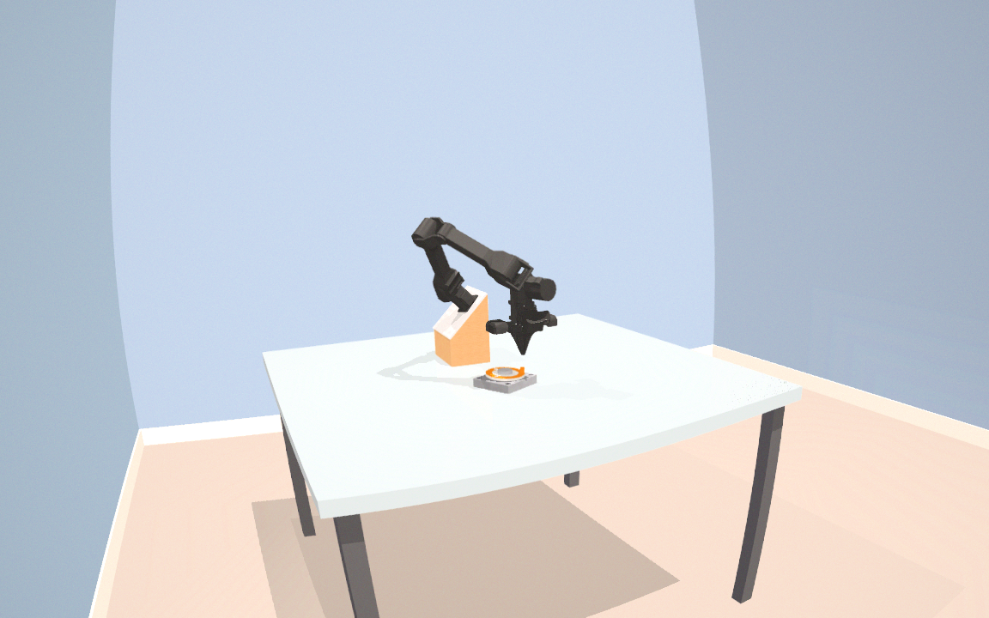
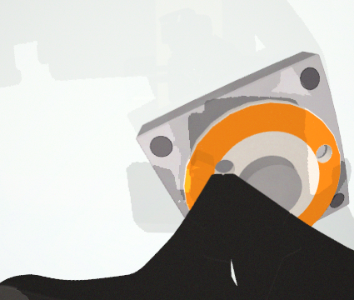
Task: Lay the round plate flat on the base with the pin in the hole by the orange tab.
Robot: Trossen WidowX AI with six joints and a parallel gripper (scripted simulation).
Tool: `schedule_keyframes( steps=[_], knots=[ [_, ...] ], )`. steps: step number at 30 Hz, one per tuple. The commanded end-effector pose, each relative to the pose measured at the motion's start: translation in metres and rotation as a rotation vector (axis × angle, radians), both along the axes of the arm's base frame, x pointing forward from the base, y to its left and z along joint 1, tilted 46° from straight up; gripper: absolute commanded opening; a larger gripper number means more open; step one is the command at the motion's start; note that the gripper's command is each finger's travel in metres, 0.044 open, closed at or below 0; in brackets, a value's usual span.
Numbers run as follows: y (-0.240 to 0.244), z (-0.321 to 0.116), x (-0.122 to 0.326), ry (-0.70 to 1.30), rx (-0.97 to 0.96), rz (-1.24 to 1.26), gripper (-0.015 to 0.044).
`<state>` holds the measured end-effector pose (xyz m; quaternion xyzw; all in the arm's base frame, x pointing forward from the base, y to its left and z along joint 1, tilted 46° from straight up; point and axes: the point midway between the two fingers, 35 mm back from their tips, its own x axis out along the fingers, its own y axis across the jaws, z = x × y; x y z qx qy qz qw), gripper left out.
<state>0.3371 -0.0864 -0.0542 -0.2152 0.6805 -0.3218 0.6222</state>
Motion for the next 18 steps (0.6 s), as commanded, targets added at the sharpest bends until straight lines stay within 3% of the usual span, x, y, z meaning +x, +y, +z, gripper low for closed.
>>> schedule_keyframes(
  steps=[1, 8, 18],
  knots=[
    [-0.005, -0.004, 0.000, -0.009, -0.006, -0.003, 0.0000],
    [-0.033, -0.031, -0.005, -0.009, -0.009, -0.004, 0.0000],
    [-0.029, -0.036, -0.012, -0.008, -0.009, -0.004, 0.0000]
  ],
)
